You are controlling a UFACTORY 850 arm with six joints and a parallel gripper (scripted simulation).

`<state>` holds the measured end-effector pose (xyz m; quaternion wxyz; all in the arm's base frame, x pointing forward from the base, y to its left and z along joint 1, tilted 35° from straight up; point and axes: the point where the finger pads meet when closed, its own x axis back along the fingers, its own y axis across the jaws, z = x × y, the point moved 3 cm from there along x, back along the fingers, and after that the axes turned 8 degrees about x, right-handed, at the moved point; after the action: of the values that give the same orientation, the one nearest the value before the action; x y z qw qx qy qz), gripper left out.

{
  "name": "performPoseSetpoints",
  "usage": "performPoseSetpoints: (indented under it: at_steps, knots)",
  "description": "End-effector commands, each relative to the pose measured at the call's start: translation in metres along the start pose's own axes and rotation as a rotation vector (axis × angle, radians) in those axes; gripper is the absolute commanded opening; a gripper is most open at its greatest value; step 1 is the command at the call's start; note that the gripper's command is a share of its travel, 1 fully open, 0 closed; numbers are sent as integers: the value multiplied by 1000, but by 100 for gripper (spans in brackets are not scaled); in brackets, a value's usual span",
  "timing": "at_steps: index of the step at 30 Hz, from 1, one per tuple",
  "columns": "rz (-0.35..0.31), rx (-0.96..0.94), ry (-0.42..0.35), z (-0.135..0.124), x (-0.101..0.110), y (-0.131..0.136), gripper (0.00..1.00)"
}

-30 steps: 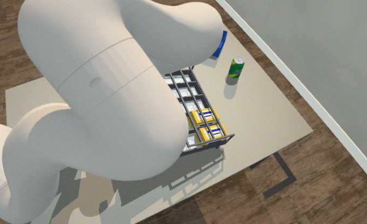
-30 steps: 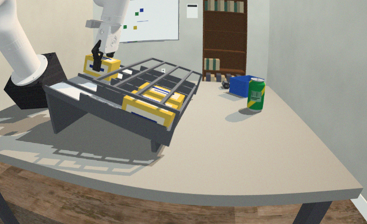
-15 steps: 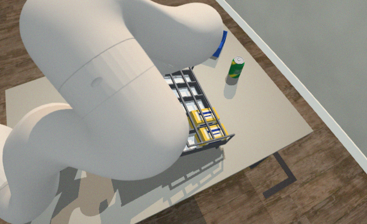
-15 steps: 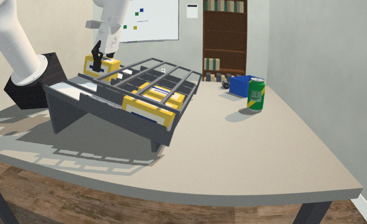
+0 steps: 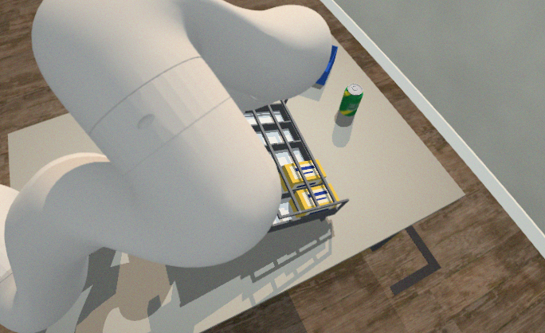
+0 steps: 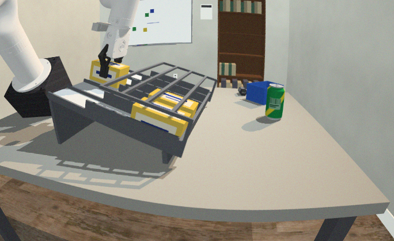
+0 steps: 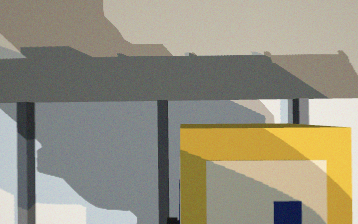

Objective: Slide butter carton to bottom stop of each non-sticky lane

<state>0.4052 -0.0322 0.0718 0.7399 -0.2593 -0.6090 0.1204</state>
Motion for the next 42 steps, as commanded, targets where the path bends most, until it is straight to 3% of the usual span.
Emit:
performPoseSetpoints:
  at_steps: [1,42]
  knots:
    - [0,0,-1,0,-2,0,0]
    - [0,0,-1,0,-6,0,0]
